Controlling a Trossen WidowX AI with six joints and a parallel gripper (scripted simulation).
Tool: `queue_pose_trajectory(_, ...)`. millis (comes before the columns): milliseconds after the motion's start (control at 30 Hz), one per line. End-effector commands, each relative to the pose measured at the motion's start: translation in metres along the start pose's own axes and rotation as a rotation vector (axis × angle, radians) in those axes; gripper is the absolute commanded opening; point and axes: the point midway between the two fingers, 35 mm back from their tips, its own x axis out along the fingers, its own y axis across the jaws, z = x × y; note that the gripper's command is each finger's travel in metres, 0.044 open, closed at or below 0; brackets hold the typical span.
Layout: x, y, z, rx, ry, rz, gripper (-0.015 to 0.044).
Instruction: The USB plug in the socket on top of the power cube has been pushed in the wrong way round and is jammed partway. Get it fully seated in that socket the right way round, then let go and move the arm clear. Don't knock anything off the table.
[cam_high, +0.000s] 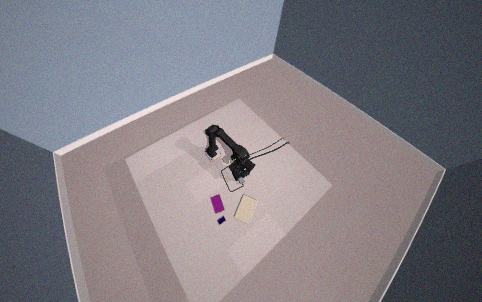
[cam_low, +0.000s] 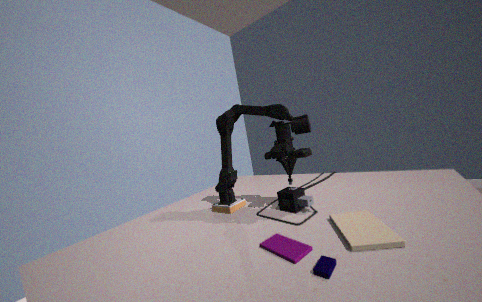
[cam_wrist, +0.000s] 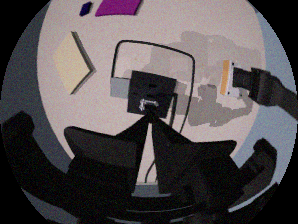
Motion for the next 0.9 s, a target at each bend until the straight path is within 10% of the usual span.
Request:
queue_pose_trajectory(0, 0.0003, 0.0003, -0.0010, 0.004, 0.006, 0.001, 0.0000)
queue_pose_trajectory(867, 0.0034, 0.0003, -0.0025, 0.016, 0.018, 0.002, 0.0000)
